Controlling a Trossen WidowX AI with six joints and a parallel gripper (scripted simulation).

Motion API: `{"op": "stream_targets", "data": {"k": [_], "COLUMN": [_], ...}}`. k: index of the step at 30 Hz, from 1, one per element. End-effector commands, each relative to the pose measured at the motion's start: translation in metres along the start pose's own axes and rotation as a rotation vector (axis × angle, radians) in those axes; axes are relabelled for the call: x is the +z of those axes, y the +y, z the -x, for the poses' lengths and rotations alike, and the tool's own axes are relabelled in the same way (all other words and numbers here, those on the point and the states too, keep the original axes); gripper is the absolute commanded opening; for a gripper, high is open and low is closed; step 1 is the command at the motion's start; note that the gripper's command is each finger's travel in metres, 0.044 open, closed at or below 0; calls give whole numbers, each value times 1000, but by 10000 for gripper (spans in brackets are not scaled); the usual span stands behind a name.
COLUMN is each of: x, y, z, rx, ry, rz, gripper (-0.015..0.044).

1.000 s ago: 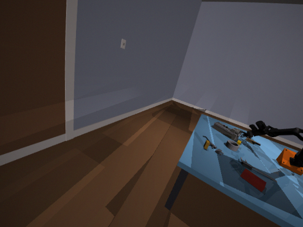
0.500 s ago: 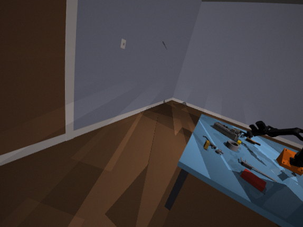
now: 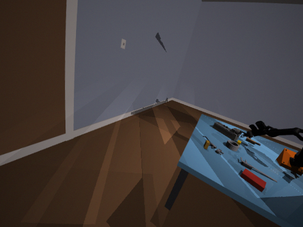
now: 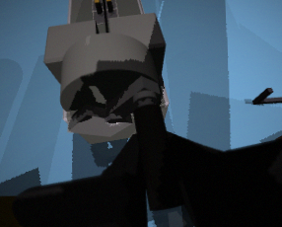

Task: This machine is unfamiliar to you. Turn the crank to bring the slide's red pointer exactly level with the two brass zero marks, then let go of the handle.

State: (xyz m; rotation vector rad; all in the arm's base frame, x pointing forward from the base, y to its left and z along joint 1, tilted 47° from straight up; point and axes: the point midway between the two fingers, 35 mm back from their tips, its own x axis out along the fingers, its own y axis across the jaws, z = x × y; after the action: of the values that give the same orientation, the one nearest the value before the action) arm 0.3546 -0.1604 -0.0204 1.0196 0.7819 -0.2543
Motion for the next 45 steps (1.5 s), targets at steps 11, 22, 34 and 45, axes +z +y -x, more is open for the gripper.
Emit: {"op": "stream_targets", "data": {"k": [11, 22, 34, 45], "x": [-1, -1, -1, -1], "y": [-1, -1, -1, -1], "z": [-1, -1, -1, -1], "rx": [-9, -9, -3, -3], "ry": [2, 2, 1, 1], "rz": [-4, -4, 0, 0], "gripper": [0, 0, 0, 131]}}
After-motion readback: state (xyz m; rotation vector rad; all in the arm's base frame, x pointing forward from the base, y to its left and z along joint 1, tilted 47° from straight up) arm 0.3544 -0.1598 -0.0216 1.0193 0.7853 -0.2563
